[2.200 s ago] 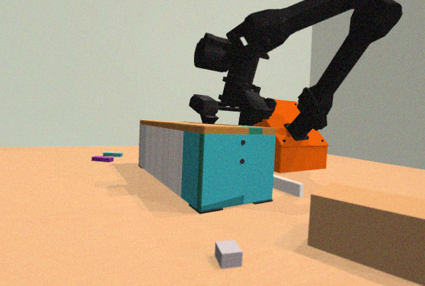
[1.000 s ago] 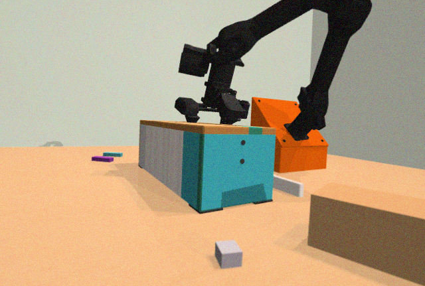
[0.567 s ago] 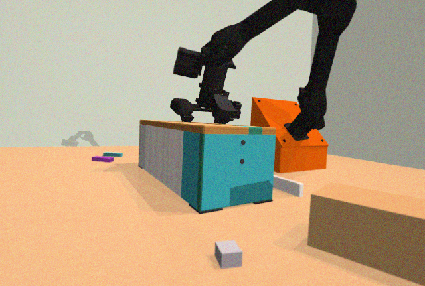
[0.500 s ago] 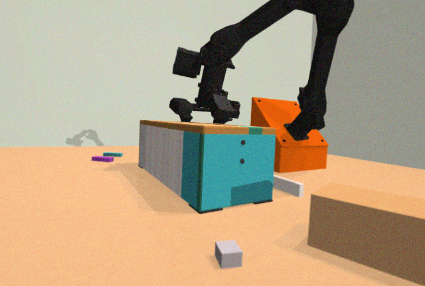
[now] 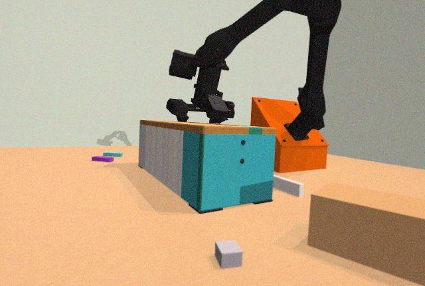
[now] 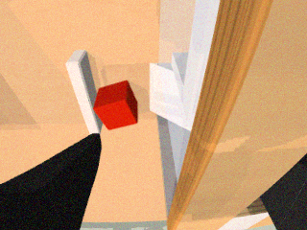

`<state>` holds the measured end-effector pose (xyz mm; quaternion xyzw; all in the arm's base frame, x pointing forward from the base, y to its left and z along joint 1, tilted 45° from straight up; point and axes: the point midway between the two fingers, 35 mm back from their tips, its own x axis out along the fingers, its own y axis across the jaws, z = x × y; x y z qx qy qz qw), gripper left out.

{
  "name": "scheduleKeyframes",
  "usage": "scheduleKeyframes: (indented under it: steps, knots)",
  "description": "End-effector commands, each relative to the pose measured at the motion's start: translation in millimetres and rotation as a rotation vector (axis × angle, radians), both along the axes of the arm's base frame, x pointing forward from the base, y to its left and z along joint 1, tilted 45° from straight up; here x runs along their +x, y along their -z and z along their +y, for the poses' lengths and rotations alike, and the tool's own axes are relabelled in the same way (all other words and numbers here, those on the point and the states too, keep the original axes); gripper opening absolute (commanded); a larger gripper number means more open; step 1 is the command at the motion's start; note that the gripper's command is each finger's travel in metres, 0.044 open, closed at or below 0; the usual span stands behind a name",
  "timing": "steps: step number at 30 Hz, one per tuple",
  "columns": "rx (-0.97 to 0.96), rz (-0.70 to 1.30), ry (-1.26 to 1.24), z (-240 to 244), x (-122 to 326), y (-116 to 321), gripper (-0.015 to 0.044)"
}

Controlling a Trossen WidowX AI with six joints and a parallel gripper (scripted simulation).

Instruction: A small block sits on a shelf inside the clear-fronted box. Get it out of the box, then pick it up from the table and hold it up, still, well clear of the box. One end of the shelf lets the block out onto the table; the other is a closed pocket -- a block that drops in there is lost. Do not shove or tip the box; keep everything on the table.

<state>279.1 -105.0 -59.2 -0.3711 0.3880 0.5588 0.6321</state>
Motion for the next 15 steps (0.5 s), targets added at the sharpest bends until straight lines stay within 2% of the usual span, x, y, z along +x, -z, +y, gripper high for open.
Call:
scheduleKeyframes:
  steps: [1,6,12,15]
  knots:
    - [-0.002,0.002,-0.002,-11.0,-0.6,-7.8,0.0400]
    - [-0.002,0.002,0.002,-42.7,-5.5,-43.3,0.0400]
    - [-0.004,-0.003,0.012,-42.3,-4.0,-40.6,0.0400]
    - [0.020,0.054,0.162,-44.4,-5.2,-39.7,0.0321]
